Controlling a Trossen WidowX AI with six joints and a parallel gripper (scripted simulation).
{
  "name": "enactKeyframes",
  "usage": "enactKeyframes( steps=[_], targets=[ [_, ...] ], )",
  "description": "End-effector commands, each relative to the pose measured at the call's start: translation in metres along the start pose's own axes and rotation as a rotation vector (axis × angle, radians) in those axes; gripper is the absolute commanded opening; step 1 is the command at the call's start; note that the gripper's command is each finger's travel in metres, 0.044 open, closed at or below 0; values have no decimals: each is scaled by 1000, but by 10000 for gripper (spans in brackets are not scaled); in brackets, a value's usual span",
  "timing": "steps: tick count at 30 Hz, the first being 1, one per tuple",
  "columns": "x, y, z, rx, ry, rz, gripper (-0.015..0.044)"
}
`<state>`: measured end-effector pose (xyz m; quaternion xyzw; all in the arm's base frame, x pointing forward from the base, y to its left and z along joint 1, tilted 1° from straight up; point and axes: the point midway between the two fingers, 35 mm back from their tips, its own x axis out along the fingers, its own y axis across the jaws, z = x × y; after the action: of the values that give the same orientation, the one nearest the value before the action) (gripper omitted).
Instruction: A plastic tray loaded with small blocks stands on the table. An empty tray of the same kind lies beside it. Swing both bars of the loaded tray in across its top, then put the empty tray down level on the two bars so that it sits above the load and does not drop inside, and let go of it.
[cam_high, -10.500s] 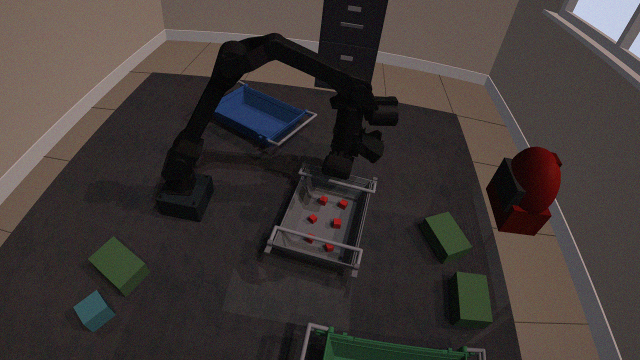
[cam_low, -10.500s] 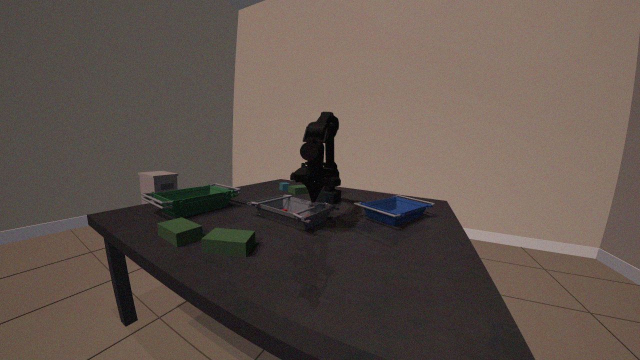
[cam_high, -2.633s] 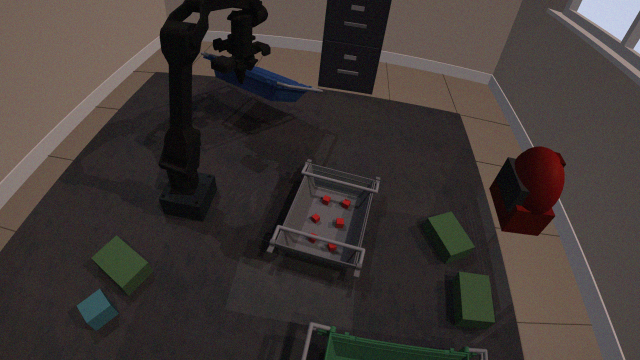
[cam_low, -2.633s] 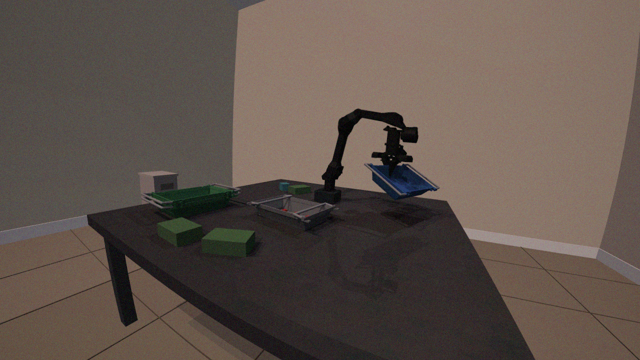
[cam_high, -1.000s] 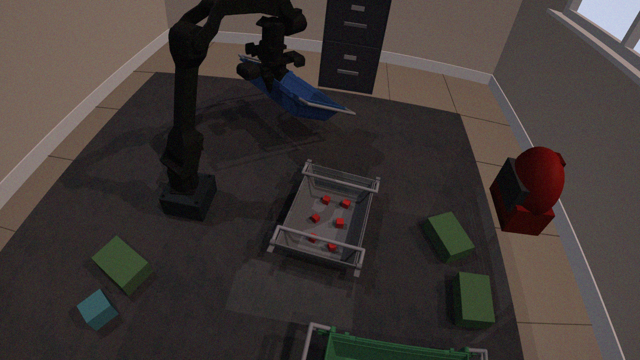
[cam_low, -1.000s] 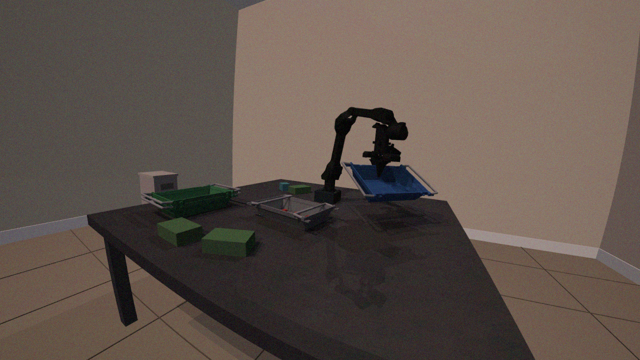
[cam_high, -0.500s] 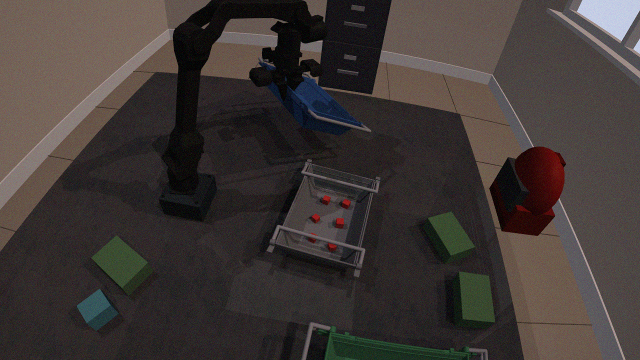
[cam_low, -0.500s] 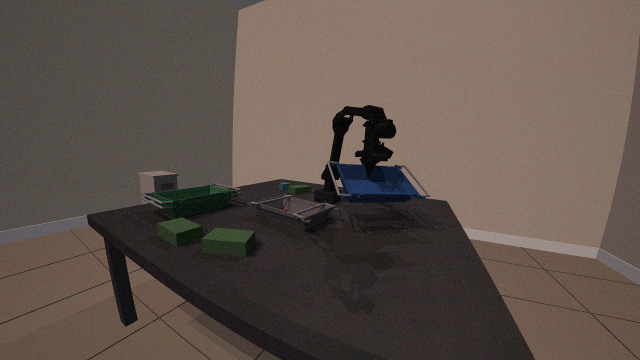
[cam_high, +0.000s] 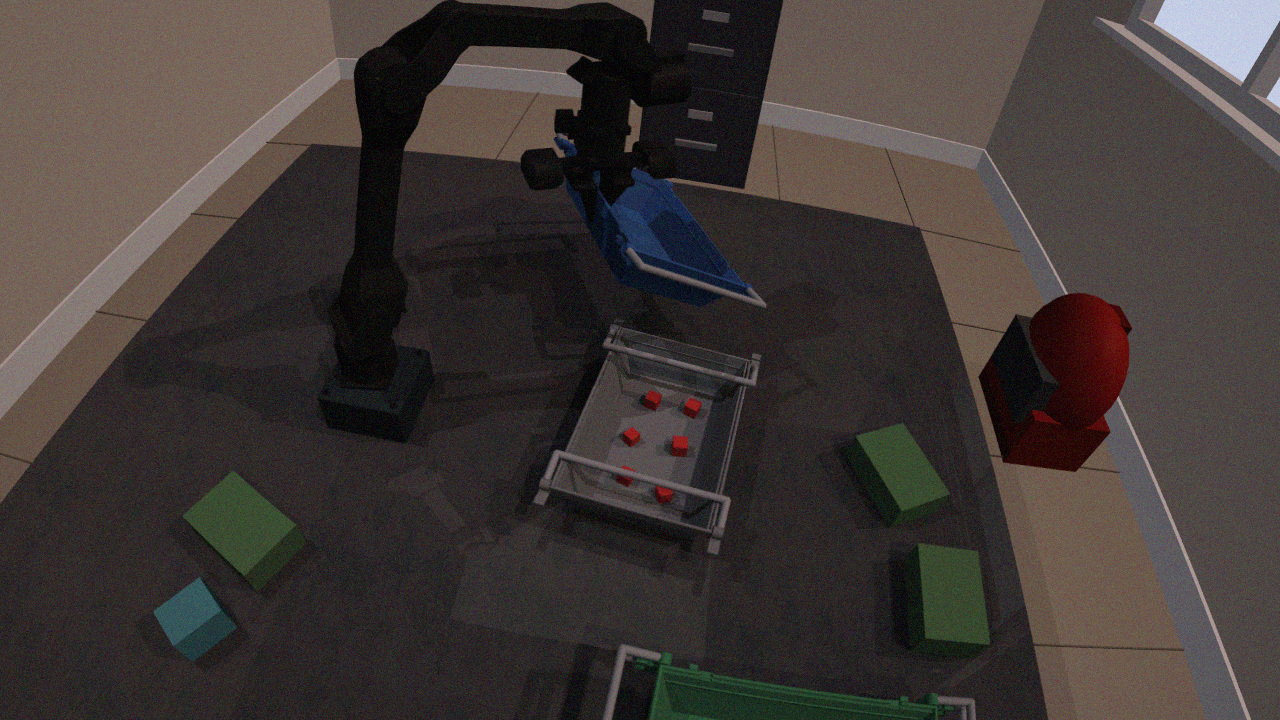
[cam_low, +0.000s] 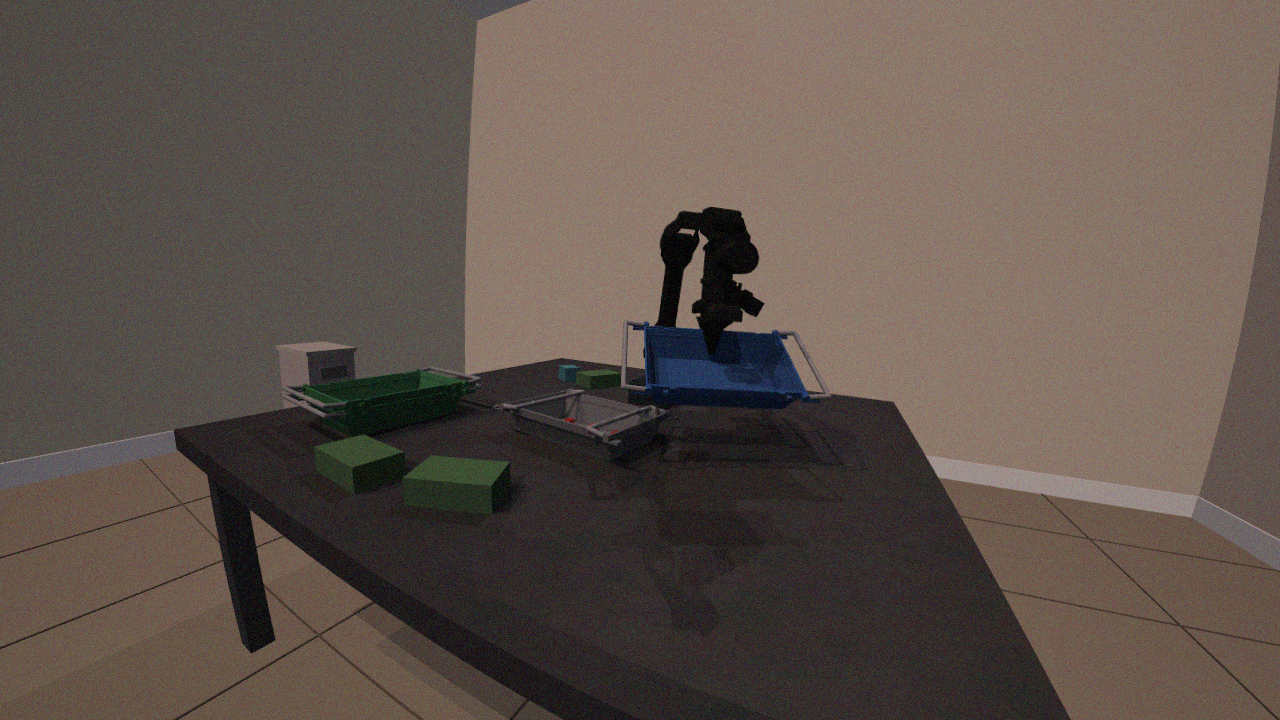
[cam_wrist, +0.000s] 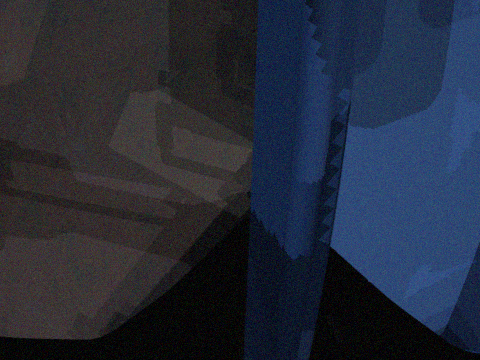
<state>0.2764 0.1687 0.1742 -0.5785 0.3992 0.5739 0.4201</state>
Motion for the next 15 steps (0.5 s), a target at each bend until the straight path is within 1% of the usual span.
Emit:
enactKeyframes(
  steps=[1, 15],
  targets=[
    [-4, -5, -16, 43, -4, -17, 0],
    [-4, -9, -70, 196, 0, -17, 0]
  ],
)
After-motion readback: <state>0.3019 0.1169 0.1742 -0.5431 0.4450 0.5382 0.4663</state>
